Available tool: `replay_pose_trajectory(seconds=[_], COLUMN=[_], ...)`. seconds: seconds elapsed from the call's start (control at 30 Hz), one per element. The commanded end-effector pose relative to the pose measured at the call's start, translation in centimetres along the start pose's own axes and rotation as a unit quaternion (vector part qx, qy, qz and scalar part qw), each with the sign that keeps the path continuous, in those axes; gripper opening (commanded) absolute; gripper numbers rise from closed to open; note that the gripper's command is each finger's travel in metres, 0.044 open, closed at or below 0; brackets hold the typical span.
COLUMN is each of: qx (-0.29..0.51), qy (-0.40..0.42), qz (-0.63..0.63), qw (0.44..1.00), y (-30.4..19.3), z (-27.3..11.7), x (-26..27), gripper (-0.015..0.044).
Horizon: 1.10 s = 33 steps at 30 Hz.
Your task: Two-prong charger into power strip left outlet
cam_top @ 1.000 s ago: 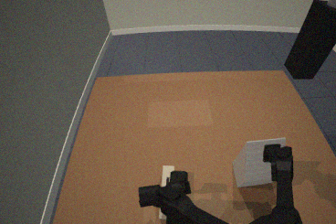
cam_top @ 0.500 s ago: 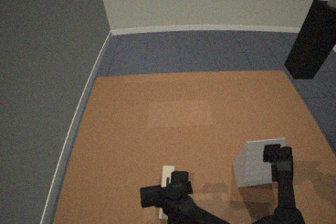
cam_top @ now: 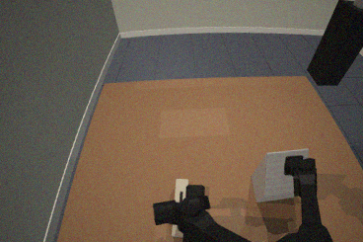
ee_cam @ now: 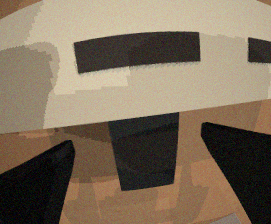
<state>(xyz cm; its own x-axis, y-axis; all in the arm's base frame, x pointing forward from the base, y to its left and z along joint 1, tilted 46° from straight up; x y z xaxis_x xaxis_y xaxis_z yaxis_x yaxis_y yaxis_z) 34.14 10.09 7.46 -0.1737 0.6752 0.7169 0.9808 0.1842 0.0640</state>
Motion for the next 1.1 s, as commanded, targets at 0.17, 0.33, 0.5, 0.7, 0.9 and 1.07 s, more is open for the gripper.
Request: replay_pose_trajectory(seconds=[0.17,0.33,0.5,0.7,0.9,1.07], qx=[-0.002,-0.003,-0.003,-0.003,-0.003,-0.003], qy=[-0.003,-0.003,-0.003,-0.003,-0.003,-0.003], qz=[0.000,0.000,0.000,0.000,0.000,0.000], qw=[1.000,1.000,1.000,1.000,1.000,1.000], y=[-0.4,-0.5,-0.9,-1.5,-2.1,-2.6], z=[0.0,0.1,0.1,0.1,0.2,0.2], x=[0.0,0.1,0.2,0.4,0.5,0.7], gripper=[0.0440,0.0440,0.0440,0.0440,0.0440,0.0440])
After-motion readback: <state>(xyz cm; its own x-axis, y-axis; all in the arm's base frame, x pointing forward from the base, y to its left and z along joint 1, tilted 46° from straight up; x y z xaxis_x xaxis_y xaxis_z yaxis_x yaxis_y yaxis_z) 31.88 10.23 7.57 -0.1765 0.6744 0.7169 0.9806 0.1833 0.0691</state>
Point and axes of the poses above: the point midway between the two fingers, 35 mm back from their tips, its own z axis out along the fingers, its own x axis across the jaws, y = z × x, the point moved 10 cm from there along -z, back along the fingers, and after that the axes turned 13 degrees about -z, right-handed, at the moved point
